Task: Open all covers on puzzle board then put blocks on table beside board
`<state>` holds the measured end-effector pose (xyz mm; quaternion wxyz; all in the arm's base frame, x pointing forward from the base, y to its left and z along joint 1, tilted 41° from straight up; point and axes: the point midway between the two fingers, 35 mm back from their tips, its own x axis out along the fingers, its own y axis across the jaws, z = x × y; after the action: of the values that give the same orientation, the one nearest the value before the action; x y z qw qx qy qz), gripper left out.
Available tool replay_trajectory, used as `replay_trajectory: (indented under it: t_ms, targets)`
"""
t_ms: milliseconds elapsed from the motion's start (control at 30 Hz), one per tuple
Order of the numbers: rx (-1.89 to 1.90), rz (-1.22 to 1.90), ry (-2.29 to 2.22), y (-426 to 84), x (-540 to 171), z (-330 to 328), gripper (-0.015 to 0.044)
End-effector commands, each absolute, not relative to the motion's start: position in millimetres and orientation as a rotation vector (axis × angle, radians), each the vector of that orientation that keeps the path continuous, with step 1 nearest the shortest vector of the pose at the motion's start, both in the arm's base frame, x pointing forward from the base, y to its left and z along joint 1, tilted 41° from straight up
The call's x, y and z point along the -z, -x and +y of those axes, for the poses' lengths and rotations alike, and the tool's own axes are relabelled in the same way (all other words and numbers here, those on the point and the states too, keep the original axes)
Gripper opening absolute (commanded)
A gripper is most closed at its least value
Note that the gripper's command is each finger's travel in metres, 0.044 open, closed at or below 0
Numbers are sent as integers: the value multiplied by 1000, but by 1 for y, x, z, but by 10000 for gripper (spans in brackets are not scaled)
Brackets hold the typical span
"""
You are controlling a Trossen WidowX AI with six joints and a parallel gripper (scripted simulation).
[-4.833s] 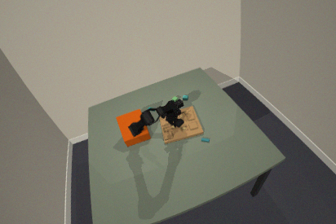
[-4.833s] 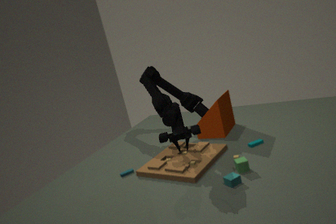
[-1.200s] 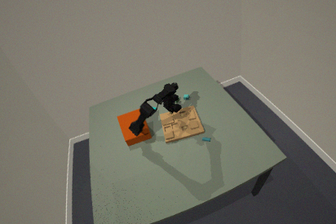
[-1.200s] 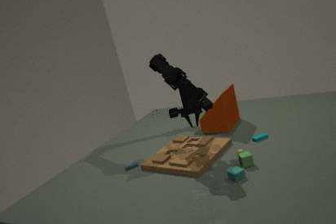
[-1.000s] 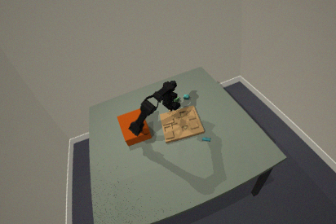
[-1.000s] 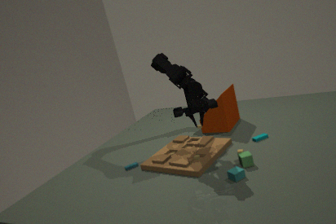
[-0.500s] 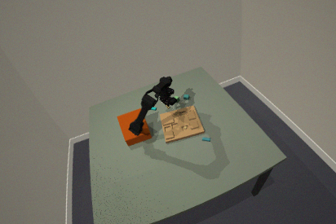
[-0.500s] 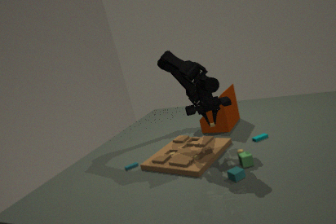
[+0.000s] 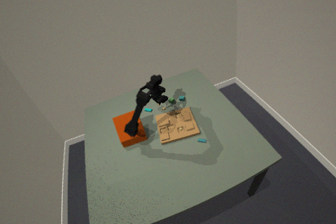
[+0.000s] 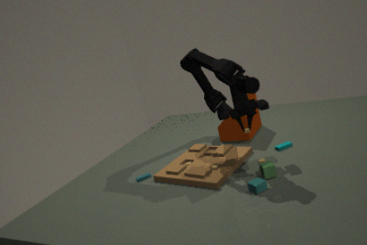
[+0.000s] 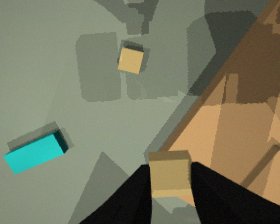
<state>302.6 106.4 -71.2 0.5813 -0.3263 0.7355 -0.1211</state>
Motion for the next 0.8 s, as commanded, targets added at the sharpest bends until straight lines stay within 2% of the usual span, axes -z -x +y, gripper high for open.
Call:
replay_trajectory:
  t_ms: [0,400,767]
  targets:
    - [286,1717,752,-301,80,118,80]
    - [299,1719,758,-287,110,148,80]
    - [299,1718,758,-287,123,140,80]
